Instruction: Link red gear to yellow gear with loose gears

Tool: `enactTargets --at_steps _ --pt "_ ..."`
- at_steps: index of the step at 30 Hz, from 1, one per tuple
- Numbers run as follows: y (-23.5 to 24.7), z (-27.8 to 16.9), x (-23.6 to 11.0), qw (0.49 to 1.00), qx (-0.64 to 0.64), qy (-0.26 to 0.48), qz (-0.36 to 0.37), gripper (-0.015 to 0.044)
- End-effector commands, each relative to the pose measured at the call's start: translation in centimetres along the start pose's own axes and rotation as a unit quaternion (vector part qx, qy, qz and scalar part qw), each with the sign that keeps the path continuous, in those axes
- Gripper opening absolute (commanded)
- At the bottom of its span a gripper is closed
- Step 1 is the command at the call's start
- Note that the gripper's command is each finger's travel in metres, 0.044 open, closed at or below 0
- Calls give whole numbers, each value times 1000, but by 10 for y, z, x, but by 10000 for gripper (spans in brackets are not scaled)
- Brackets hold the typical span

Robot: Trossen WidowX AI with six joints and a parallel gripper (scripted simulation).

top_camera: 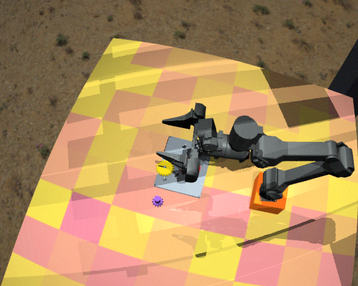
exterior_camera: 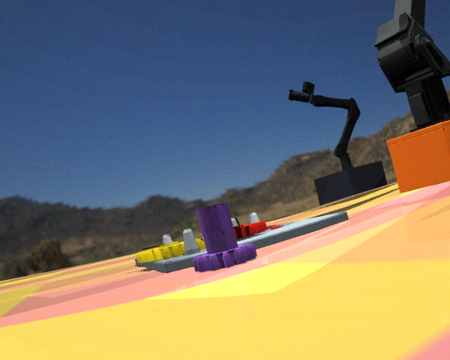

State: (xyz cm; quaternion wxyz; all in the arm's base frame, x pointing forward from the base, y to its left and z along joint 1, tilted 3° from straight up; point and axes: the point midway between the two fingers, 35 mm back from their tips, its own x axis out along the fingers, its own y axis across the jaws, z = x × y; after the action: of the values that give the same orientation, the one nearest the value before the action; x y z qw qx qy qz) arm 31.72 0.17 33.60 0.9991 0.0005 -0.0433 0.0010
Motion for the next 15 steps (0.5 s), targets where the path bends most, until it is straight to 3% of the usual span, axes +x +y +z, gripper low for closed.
enactTargets --at_steps 1,8,15 --pt "0 -2 2 1000 4 6 1 426" --pt "15 -80 51 965 137 222 -11 440" --pt "32 -174 68 858 251 439 -92 440"
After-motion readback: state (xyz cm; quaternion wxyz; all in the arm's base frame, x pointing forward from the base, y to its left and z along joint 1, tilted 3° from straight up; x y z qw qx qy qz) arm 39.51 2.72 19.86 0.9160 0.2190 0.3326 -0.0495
